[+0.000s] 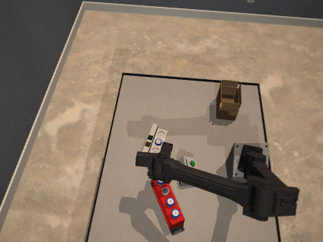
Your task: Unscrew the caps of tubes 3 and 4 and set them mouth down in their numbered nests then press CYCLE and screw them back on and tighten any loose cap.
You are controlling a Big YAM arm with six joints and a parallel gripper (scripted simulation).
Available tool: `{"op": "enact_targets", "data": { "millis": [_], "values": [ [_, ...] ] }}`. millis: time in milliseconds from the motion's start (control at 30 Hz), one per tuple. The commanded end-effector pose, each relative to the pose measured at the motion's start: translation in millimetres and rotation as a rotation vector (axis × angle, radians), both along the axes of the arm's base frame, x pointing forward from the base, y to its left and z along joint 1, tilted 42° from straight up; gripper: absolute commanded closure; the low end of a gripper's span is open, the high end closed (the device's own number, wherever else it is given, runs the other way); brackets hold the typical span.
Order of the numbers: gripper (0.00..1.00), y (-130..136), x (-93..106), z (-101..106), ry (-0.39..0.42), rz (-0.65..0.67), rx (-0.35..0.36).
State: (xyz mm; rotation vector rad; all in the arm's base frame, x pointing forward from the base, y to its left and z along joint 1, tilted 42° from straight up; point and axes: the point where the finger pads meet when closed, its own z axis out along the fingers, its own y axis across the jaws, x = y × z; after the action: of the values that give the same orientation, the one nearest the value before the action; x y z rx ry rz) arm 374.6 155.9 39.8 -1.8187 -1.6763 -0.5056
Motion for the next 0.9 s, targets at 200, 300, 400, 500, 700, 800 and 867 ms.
{"op": "enact_targets", "data": {
  "millis": [200, 300, 400, 500, 700, 800, 867],
  "values": [
    [0.51, 8, -4.7, -9, 0.014, 0.003, 0.002],
    [0.51, 9, -4.8, -10, 0.014, 0.004, 0.002],
    [0.51, 5, -2.6, -9, 0.009, -0.008, 0.003],
    [1.00, 4, 6.2, 0, -0.016, -0.005, 0.004],
    [1.00, 4, 6.2, 0, -0.016, -0.005, 0.004],
    [1.00, 4, 6.2, 0, -0.016, -0.005, 0.004],
    [1.00, 4, 6.2, 0, -0.016, -0.005, 0.004]
  ]
}}
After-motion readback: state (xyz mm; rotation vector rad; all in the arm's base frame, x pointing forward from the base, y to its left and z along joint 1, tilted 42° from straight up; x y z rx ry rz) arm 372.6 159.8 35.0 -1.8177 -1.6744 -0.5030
